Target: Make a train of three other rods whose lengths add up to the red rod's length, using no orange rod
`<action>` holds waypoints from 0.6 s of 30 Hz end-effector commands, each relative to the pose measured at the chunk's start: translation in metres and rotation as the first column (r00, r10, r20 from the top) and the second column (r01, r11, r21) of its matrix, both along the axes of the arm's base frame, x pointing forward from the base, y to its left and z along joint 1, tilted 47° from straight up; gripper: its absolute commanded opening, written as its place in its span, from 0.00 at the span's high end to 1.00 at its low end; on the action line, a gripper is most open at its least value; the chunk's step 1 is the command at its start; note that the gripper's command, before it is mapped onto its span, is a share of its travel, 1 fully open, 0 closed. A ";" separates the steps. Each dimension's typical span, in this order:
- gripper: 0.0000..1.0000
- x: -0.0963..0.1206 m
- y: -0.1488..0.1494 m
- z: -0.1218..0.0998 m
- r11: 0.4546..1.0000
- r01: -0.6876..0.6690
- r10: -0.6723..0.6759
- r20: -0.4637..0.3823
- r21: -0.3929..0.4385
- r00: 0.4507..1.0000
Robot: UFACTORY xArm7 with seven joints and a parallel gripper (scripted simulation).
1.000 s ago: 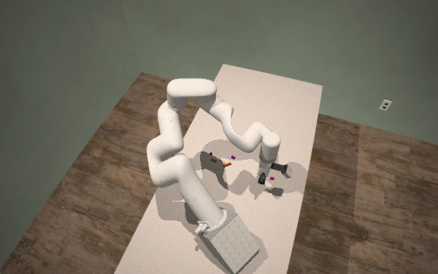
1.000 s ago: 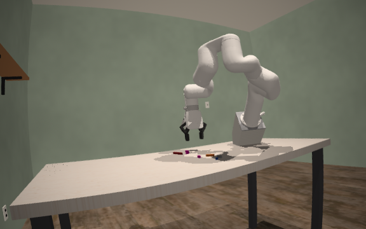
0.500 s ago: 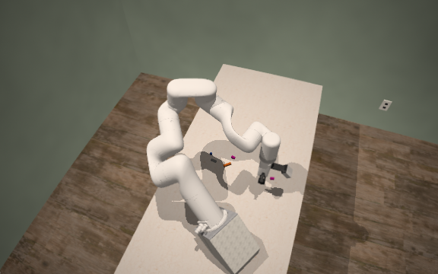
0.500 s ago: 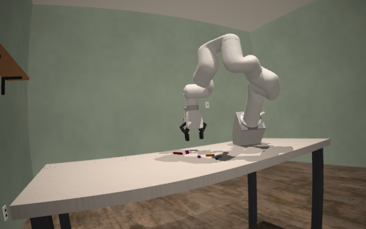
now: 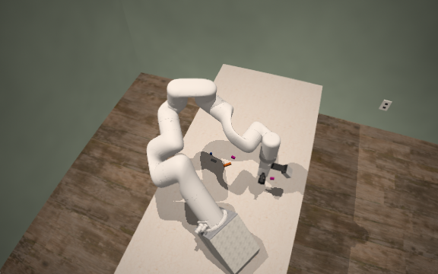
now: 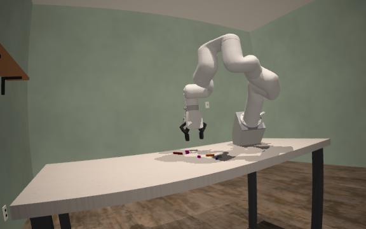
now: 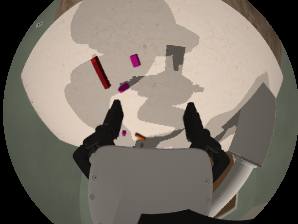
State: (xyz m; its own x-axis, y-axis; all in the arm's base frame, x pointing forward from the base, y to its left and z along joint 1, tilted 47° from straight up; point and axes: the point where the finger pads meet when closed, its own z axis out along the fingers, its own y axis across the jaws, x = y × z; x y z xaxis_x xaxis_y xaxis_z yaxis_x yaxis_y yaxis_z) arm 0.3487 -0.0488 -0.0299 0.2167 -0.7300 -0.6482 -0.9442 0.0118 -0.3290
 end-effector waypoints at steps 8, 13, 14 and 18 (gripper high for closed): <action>0.00 0.000 -0.002 0.001 1.000 0.003 -0.003 0.002 -0.002 1.000; 0.00 0.002 -0.001 0.001 1.000 0.013 -0.013 -0.008 0.001 1.000; 0.00 0.003 -0.001 0.002 1.000 0.024 -0.024 -0.020 0.005 1.000; 0.00 0.017 0.003 0.012 0.991 0.129 -0.124 -0.125 0.034 0.984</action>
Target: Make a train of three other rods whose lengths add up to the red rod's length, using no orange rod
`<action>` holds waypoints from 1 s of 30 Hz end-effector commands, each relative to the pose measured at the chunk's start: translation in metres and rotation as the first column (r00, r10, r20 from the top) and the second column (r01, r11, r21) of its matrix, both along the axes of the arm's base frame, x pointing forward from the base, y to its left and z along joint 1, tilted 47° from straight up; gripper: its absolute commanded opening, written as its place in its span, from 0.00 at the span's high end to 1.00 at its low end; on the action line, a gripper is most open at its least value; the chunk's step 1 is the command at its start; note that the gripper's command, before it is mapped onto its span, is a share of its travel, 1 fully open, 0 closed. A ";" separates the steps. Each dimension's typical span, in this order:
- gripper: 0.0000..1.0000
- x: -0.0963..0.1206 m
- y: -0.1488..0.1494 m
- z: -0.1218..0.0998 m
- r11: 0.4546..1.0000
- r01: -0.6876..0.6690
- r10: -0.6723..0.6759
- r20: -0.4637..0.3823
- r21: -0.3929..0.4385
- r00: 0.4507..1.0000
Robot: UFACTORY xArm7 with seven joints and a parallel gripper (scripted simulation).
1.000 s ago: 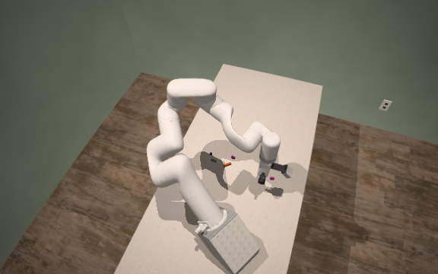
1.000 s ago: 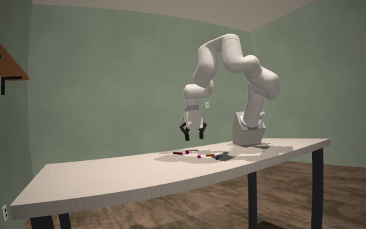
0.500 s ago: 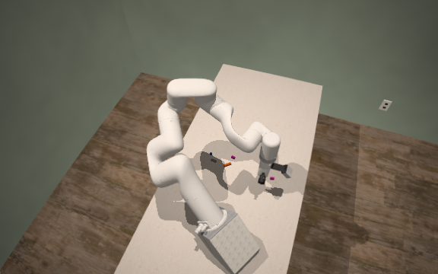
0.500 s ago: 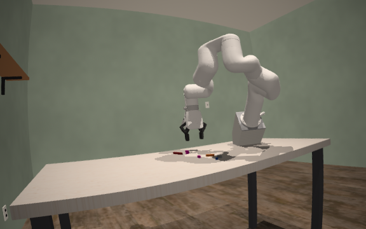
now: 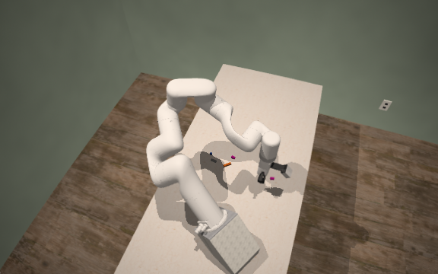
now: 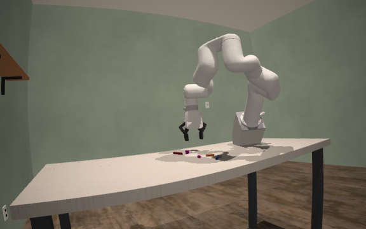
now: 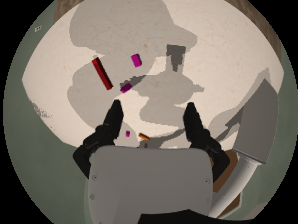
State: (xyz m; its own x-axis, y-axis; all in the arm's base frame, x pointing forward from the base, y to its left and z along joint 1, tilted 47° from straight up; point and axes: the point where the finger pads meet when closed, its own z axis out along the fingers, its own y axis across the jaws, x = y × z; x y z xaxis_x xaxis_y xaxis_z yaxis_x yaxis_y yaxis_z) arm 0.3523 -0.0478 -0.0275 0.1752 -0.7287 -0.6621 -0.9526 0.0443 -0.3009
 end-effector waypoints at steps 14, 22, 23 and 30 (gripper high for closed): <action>0.00 0.044 0.015 0.032 0.936 0.347 -0.308 -0.343 0.058 0.888; 0.00 0.061 0.024 0.048 0.871 0.489 -0.408 -0.483 0.047 0.775; 0.00 0.062 0.024 0.049 0.865 0.500 -0.416 -0.494 0.045 0.763; 0.00 0.064 0.025 0.050 0.859 0.510 -0.422 -0.504 0.043 0.753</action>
